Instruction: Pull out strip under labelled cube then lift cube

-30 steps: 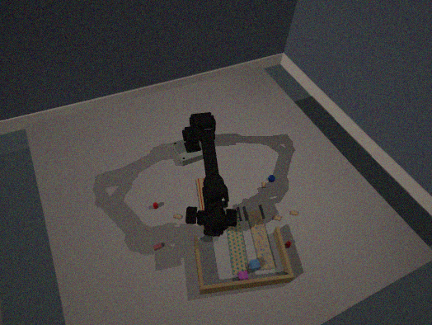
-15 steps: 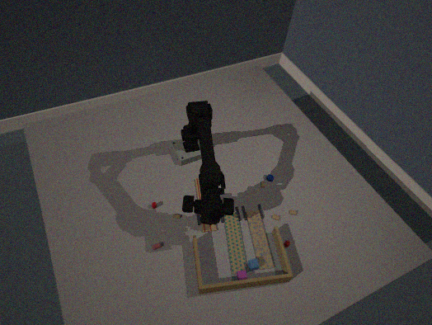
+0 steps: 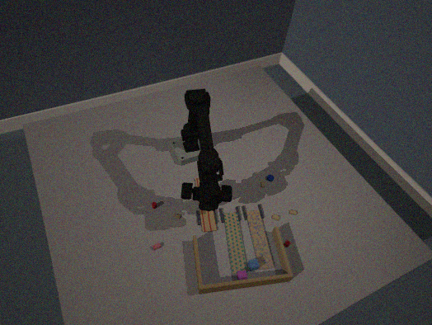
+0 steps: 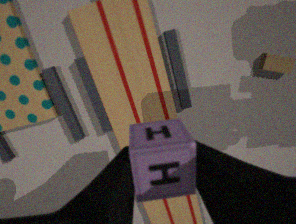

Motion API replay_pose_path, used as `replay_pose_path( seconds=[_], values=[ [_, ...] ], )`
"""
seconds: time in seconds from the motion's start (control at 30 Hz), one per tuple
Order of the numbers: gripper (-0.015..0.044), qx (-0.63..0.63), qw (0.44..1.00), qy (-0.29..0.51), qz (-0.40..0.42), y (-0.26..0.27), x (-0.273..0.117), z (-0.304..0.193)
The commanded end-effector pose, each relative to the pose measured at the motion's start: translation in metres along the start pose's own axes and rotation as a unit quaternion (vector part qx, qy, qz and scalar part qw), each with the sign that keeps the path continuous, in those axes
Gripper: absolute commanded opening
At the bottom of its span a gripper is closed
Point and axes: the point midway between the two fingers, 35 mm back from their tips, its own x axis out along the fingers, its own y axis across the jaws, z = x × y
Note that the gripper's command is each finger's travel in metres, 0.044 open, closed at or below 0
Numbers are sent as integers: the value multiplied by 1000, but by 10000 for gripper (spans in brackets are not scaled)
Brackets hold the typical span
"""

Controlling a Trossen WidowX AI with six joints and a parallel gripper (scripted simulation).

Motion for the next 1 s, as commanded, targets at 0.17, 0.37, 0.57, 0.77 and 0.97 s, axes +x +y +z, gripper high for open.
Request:
replay_pose_path(
  seconds=[0.17, 0.37, 0.57, 0.77, 0.97],
  values=[
    [0, -3, 1000, -3, -1, -6, -1, -20],
    [0, -3, 1000, -3, -1, -5, -32, -20],
    [0, -3, 1000, -3, -1, -6, -37, -20],
    [0, -3, 1000, -3, -1, -6, -37, -20],
    [0, -3, 1000, -3, -1, -6, -37, -20]
  ],
)
